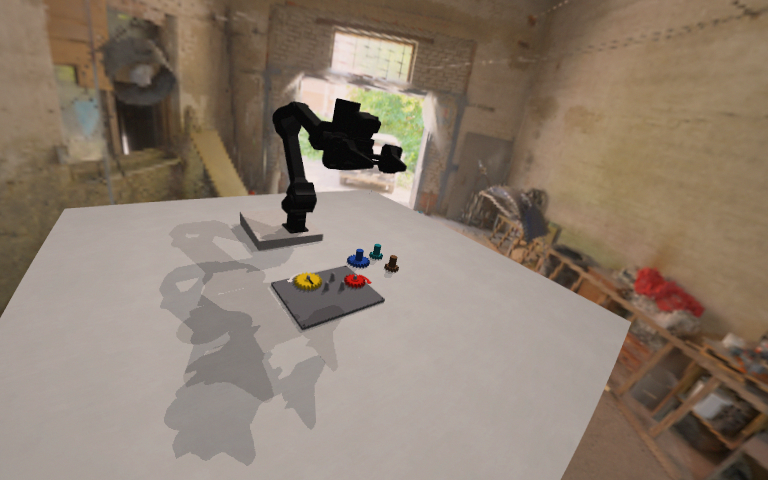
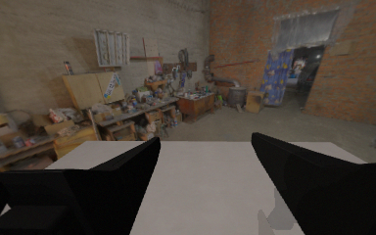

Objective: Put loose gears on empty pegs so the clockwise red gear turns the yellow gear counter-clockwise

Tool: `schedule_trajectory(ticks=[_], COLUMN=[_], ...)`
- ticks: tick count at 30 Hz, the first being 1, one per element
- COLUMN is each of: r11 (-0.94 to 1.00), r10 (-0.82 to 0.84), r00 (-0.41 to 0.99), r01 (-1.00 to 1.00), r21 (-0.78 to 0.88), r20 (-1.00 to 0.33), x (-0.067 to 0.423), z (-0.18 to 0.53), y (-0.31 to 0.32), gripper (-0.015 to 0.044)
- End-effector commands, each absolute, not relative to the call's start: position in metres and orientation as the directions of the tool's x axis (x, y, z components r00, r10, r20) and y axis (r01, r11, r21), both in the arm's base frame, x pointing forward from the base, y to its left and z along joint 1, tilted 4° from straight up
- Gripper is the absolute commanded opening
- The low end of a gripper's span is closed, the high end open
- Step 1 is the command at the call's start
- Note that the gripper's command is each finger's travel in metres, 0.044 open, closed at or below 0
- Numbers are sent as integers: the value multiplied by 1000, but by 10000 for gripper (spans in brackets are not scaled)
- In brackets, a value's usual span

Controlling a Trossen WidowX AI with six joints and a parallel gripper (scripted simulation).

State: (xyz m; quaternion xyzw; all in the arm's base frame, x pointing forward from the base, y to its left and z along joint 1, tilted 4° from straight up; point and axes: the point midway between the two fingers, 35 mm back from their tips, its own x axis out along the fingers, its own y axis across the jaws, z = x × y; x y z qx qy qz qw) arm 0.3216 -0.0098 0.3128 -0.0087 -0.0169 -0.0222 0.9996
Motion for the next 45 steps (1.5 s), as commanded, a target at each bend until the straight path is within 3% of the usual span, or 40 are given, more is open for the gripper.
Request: schedule_trajectory(ticks=[1,8,12,19,24,45], r11=[999,974,907,747,617,614], r10=[-40,116,170,135,49,47], r00=[999,894,702,347,98,93], r01=[40,-187,-387,-651,-785,-788], r21=[-20,-126,-169,-134,-47,-45], r20=[22,-433,-692,-928,-994,-995], x=[323,357,352,319,290,292], z=[311,236,186,131,107,92], y=[-8,52,93,133,150,154], gripper=[426,440,440,440,440,440])
